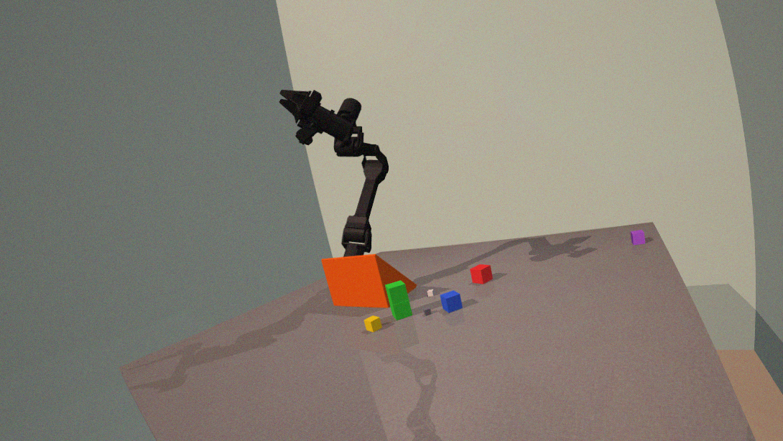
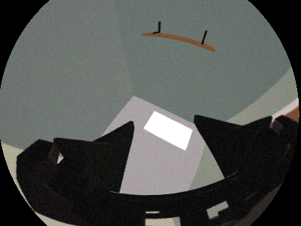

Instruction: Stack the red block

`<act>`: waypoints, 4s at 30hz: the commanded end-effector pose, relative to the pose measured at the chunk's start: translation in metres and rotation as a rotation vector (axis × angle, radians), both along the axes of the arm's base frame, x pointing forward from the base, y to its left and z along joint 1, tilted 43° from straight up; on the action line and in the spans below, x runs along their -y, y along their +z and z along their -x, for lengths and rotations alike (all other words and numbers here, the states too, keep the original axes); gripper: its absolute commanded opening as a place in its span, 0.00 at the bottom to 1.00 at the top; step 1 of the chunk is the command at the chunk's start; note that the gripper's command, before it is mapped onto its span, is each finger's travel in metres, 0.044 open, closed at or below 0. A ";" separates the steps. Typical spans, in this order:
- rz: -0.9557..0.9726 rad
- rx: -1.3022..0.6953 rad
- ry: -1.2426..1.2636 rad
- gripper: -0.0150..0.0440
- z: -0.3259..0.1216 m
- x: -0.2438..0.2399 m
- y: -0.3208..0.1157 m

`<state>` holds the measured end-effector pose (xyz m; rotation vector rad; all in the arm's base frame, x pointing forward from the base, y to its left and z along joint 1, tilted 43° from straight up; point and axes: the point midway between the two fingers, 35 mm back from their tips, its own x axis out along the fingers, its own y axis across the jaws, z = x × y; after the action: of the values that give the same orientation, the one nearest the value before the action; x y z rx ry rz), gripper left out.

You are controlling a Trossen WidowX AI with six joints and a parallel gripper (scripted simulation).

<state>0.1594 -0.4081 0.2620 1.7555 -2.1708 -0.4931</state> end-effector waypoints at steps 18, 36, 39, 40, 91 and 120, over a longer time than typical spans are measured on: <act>-0.234 -0.895 0.800 1.00 -0.191 -0.089 -0.070; 0.173 -1.826 2.061 1.00 -0.270 -0.341 -0.157; 0.328 -1.888 2.276 1.00 -0.260 -0.384 -0.163; 0.385 -1.900 2.347 1.00 -0.256 -0.399 -0.163; 1.316 -1.498 3.189 1.00 -0.162 -0.621 -0.194; 1.316 -1.494 3.190 0.91 -0.158 -0.637 -0.211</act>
<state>0.3168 0.2297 0.0522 -1.6636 -3.9123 -1.0761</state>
